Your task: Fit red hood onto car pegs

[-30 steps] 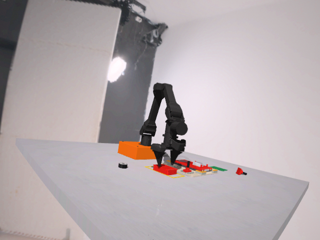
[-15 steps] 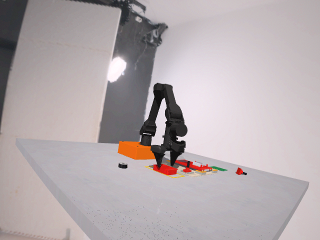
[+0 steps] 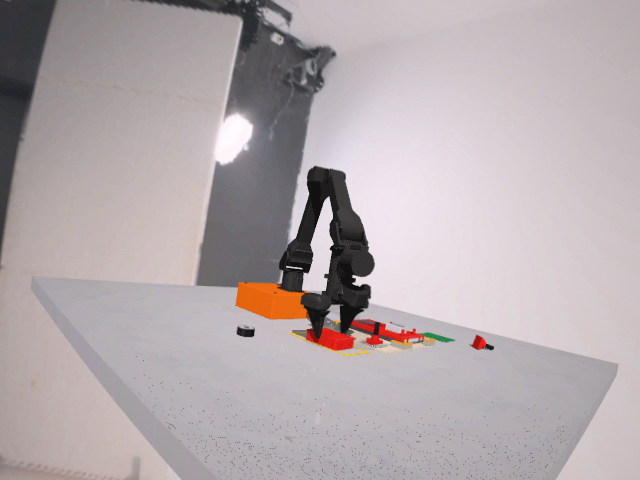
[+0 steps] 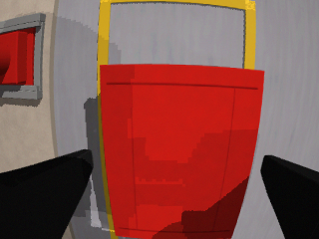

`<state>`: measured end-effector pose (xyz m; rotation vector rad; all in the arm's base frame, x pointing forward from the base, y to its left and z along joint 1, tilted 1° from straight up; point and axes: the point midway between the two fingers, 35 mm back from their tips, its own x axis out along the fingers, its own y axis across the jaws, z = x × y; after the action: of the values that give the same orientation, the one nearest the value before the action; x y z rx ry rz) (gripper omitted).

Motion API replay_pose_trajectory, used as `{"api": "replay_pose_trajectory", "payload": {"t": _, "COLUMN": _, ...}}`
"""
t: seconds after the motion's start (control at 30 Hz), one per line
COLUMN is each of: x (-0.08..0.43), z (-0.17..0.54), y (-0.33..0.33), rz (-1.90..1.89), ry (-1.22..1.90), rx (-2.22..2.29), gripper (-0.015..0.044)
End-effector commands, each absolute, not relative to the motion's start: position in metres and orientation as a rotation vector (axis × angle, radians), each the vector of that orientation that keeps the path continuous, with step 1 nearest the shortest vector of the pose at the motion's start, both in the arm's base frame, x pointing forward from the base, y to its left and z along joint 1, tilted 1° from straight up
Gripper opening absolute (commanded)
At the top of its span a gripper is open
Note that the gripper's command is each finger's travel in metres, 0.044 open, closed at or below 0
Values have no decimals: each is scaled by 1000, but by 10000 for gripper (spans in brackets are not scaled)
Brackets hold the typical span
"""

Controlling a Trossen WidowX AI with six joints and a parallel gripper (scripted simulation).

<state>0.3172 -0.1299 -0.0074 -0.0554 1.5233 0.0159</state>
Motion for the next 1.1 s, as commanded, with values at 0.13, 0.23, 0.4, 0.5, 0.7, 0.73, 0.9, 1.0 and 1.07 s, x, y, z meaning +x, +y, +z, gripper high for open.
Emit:
{"api": "replay_pose_trajectory", "payload": {"t": 0.13, "x": 317, "z": -13, "y": -130, "rz": 18, "ry": 1530, "rx": -59, "gripper": 440}}
{"api": "replay_pose_trajectory", "payload": {"t": 0.23, "x": 317, "z": -15, "y": -130, "rz": 18, "ry": 1530, "rx": -59, "gripper": 440}}
{"api": "replay_pose_trajectory", "payload": {"t": 0.4, "x": 317, "z": -17, "y": -130, "rz": 18, "ry": 1530, "rx": -59, "gripper": 440}}
{"api": "replay_pose_trajectory", "payload": {"t": 0.5, "x": 317, "z": -14, "y": -130, "rz": 16, "ry": 1523, "rx": -55, "gripper": 361}}
{"api": "replay_pose_trajectory", "payload": {"t": 0.7, "x": 317, "z": -14, "y": -130, "rz": 16, "ry": 1523, "rx": -55, "gripper": 302}}
{"api": "replay_pose_trajectory", "payload": {"t": 0.73, "x": 317, "z": -14, "y": -130, "rz": 16, "ry": 1523, "rx": -55, "gripper": 295}}
{"api": "replay_pose_trajectory", "payload": {"t": 0.9, "x": 317, "z": -13, "y": -130, "rz": 16, "ry": 1525, "rx": -55, "gripper": 222}}
{"api": "replay_pose_trajectory", "payload": {"t": 1.0, "x": 317, "z": -8, "y": -130, "rz": 16, "ry": 1524, "rx": -55, "gripper": 144}}
{"api": "replay_pose_trajectory", "payload": {"t": 1.07, "x": 317, "z": -4, "y": -130, "rz": 16, "ry": 1524, "rx": -55, "gripper": 91}}
